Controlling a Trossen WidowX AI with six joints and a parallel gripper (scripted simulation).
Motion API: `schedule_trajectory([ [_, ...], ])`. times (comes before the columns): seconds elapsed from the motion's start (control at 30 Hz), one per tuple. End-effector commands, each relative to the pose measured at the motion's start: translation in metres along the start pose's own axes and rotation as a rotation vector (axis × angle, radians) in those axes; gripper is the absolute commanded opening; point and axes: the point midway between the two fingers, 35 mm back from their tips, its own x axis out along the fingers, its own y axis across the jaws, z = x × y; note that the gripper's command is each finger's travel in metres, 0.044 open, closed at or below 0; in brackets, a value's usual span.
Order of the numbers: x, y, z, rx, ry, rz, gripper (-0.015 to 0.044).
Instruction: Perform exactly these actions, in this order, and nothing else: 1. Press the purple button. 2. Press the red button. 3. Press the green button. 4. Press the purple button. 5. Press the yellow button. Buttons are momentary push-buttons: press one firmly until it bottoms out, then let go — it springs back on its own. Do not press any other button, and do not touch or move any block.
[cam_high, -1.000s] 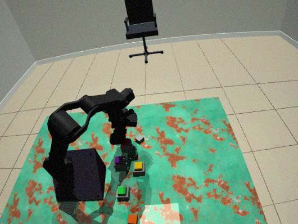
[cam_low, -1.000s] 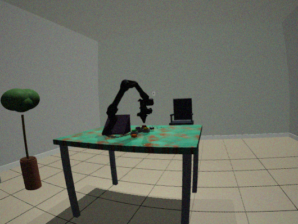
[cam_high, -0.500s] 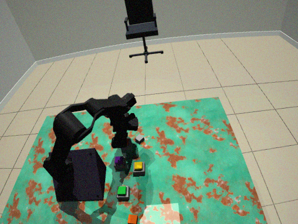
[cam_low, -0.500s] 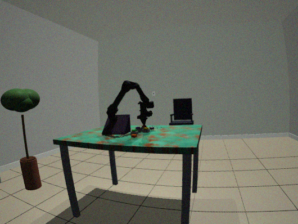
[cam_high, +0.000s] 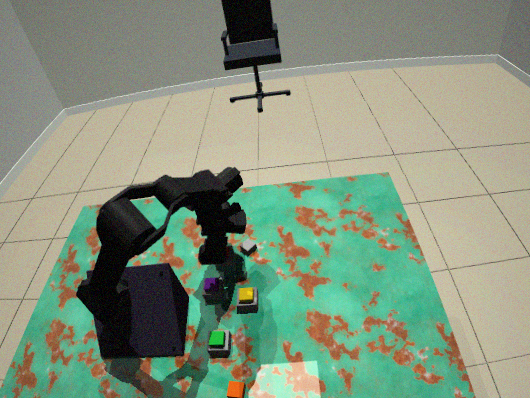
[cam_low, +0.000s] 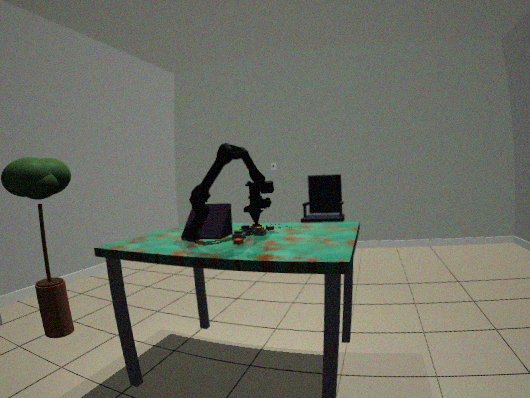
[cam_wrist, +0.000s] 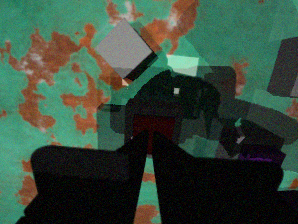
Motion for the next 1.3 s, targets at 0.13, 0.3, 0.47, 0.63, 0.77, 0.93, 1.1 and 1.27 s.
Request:
schedule_trajectory([
  [0.13, 0.002, -0.002, -0.001, -0.007, 0.002, -0.007, 0.002],
  [0.3, -0.022, 0.0, -0.001, -0.005, 0.002, -0.003, 0.002],
  [0.47, -0.032, -0.001, -0.001, -0.007, 0.002, -0.005, 0.002],
  [0.63, -0.09, 0.0, -0.001, -0.008, 0.003, -0.002, 0.002],
  [0.77, -0.094, 0.0, -0.001, -0.008, 0.003, -0.003, 0.002],
  [0.93, -0.101, -0.035, 0.013, -0.014, 0.004, 0.01, 0.002],
  [1.1, -0.106, -0.11, 0.029, -0.021, 0.002, 0.022, 0.002],
  [1.27, -0.103, -0.184, 0.025, -0.023, 0.0, 0.014, 0.002],
])
